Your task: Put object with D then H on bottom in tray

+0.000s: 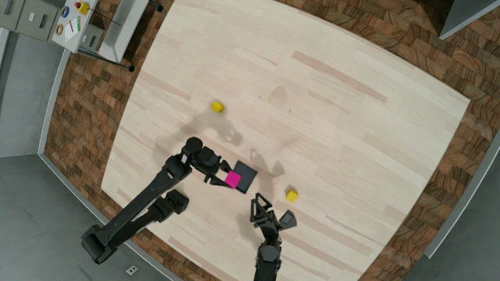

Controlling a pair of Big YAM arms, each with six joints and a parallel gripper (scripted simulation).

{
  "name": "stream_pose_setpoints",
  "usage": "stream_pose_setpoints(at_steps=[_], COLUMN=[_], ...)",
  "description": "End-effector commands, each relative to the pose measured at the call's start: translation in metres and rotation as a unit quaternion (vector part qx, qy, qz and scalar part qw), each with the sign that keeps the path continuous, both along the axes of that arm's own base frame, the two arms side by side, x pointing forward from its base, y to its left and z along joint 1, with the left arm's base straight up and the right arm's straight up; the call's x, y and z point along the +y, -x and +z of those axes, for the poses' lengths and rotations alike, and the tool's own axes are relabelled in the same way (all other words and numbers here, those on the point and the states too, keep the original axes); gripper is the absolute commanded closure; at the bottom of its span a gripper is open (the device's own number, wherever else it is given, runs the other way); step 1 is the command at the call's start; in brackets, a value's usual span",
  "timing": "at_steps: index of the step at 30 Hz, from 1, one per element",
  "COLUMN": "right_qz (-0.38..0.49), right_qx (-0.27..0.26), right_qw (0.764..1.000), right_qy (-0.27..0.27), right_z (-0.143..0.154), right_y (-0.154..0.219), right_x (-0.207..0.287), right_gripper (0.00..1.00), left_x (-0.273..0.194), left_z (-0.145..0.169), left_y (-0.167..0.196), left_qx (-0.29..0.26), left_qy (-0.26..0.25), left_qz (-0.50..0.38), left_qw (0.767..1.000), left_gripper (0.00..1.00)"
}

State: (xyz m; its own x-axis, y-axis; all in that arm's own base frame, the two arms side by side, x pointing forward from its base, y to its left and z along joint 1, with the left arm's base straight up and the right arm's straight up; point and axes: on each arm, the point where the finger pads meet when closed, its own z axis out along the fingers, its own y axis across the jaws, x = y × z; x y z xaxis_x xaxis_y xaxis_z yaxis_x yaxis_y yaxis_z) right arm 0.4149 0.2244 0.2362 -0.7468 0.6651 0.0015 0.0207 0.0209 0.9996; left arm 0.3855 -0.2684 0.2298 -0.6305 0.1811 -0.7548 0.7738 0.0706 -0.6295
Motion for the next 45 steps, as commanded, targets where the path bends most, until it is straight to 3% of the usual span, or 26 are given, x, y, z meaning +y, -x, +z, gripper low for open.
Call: stream_pose_setpoints(at_steps=[1, 3, 11, 18, 21, 28, 35, 37, 45], right_qz=[-0.021, -0.021, -0.049, -0.047, -0.042, -0.013, 0.048, 0.048, 0.146], right_qx=[-0.027, -0.027, 0.018, 0.063, 0.069, 0.117, 0.163, 0.163, 0.211], right_qw=[0.998, 0.998, 0.98, 0.948, 0.942, 0.89, 0.825, 0.825, 0.736], right_qy=[0.061, 0.061, 0.193, 0.31, 0.327, 0.44, 0.54, 0.54, 0.627], right_z=[0.007, 0.007, -0.042, -0.085, -0.09, -0.127, -0.155, -0.155, -0.174], right_y=[-0.036, -0.036, -0.07, -0.084, -0.084, -0.086, -0.075, -0.075, -0.051], right_x=[-0.004, -0.004, -0.021, -0.041, -0.041, -0.071, -0.098, -0.098, -0.132], right_gripper=[0.3, 0.3, 0.3, 0.3, 0.3, 0.3, 0.3, 0.3, 0.3], left_x=[0.004, 0.004, 0.013, 0.022, 0.023, 0.036, 0.053, 0.053, 0.082], left_z=[0.024, 0.024, 0.018, 0.003, 0.002, -0.008, -0.022, -0.022, -0.046], left_y=[-0.01, -0.01, -0.012, -0.01, -0.01, -0.005, 0.001, 0.001, 0.021], left_qx=[-0.052, -0.052, -0.057, -0.05, -0.05, -0.051, -0.052, -0.052, -0.051], left_qy=[0.004, 0.004, -0.017, -0.042, -0.046, -0.076, -0.119, -0.119, -0.189], left_qz=[0.001, 0.001, 0.001, -0.001, -0.001, -0.003, -0.005, -0.005, -0.008], left_qw=[0.999, 0.999, 0.998, 0.998, 0.998, 0.996, 0.992, 0.992, 0.981], left_gripper=[0.59, 0.59, 0.59, 0.59, 0.59, 0.59, 0.59, 0.59, 0.59])
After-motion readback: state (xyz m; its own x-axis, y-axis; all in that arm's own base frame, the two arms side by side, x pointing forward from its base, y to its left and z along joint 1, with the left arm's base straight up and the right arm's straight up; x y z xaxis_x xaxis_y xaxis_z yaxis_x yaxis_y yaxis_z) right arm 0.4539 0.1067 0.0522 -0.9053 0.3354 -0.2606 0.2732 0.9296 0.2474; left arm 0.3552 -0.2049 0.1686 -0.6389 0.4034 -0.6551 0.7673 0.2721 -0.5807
